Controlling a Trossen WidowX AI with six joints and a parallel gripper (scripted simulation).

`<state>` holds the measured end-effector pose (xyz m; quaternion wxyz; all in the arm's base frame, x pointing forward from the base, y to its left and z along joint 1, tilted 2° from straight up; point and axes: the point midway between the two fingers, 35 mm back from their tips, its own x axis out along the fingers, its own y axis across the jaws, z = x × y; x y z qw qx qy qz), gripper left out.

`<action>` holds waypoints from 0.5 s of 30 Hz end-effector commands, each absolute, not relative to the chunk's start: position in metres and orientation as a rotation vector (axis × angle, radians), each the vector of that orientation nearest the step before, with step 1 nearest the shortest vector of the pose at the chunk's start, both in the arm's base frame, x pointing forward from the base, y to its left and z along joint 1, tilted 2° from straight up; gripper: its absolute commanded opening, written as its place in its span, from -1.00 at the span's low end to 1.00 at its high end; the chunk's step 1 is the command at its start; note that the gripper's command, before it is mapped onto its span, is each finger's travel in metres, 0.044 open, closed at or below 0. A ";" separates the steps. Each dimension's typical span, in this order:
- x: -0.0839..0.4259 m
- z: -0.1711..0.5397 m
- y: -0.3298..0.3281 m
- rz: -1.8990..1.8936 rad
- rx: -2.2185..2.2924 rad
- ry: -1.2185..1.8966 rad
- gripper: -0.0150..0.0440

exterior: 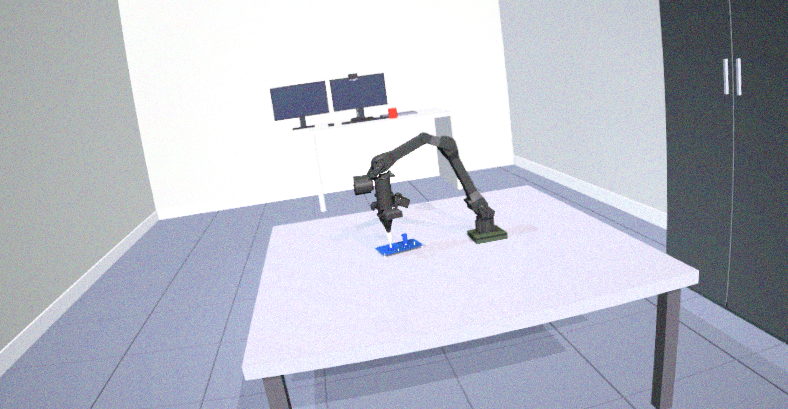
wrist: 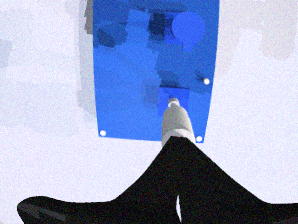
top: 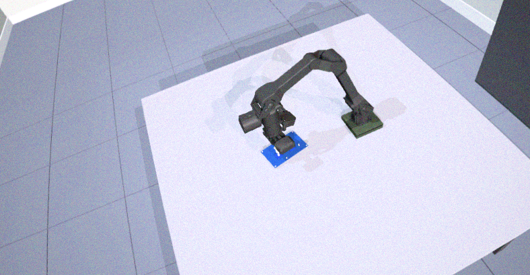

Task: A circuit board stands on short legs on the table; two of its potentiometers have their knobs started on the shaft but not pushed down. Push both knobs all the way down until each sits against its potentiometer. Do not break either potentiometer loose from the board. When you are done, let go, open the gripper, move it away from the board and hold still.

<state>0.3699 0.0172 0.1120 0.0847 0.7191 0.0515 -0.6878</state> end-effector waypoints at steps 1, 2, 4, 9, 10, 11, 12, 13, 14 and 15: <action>0.370 0.112 0.018 -2.055 2.148 0.155 -0.49; 0.370 0.112 0.018 -2.055 2.148 0.155 -0.49; 0.370 0.112 0.018 -2.055 2.148 0.155 -0.49; 0.370 0.110 0.018 -2.055 2.148 0.155 -0.49; 0.370 0.109 0.018 -2.055 2.148 0.155 -0.49; 0.370 0.108 0.018 -2.055 2.148 0.155 -0.49; 0.370 0.107 0.018 -2.055 2.148 0.155 -0.49; 0.370 0.107 0.018 -2.055 2.148 0.155 -0.49; 0.370 0.106 0.018 -2.055 2.148 0.155 -0.49; 0.370 0.106 0.018 -2.055 2.148 0.155 -0.49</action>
